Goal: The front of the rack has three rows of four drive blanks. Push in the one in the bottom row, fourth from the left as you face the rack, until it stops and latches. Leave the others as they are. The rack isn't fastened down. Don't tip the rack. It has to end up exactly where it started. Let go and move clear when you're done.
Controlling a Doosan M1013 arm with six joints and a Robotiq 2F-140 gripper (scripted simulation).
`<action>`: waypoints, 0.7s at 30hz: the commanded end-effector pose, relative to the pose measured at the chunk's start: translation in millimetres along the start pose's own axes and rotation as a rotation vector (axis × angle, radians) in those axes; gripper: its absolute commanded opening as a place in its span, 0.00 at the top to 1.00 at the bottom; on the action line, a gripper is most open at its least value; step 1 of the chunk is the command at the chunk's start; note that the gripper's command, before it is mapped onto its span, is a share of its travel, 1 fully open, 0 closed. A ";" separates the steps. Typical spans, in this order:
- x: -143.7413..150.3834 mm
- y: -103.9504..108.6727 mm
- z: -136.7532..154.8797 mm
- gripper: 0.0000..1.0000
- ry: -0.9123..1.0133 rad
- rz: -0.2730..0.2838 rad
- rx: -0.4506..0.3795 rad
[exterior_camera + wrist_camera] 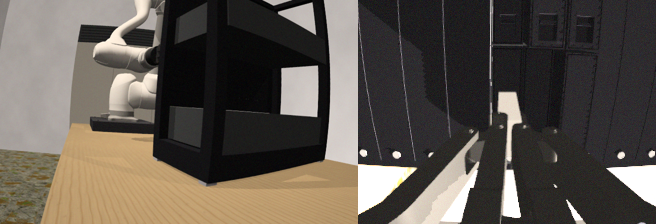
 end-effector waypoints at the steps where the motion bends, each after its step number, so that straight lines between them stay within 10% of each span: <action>1: -2.0 -2.2 0.8 1.00 0.001 -0.005 -0.005; 21: -2.4 -6.2 0.6 1.00 0.001 -0.005 -0.005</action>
Point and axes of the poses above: the point where the finger pads meet when closed, its own y axis back along the fingers, its own x axis across the jaws, z = x × y, the point moved 6 cm from there along y, back along the fingers, and after that the axes turned 14 degrees about y, right-handed, at the moved point
